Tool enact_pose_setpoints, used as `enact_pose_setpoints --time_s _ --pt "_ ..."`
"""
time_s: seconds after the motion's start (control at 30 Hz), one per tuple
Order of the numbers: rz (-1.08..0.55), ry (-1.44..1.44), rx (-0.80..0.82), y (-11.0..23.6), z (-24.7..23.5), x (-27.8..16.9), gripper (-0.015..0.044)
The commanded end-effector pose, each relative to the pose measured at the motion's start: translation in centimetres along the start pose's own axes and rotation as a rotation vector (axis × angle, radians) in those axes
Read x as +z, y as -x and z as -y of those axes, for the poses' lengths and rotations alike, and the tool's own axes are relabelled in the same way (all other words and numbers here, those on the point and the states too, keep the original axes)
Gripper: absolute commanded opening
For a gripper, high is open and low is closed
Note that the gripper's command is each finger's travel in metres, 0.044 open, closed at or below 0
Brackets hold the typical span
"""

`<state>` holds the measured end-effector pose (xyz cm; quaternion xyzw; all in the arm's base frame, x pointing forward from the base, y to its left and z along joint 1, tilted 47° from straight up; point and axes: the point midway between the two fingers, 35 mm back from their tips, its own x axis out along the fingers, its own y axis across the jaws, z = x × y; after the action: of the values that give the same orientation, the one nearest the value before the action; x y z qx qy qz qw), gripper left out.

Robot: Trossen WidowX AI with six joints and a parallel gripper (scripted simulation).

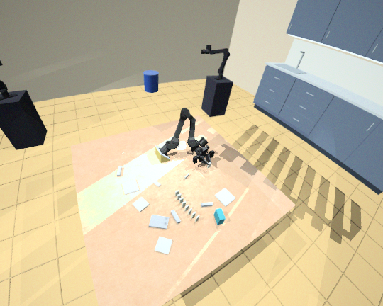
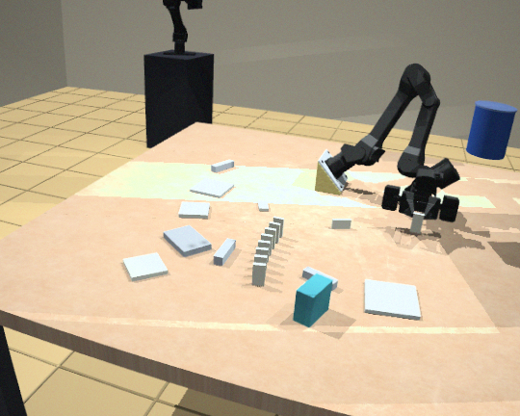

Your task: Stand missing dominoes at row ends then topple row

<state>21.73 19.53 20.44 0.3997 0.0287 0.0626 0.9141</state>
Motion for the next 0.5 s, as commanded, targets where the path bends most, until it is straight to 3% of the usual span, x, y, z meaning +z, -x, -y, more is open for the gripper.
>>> enact_pose_setpoints --time_s 0.0,0.47 --pt "0.000 0.001 -0.003 0.0 0.2 -0.9 0.0107" --pt "-0.001 0.002 -0.003 0.2 0.5 -3.1 0.0107"
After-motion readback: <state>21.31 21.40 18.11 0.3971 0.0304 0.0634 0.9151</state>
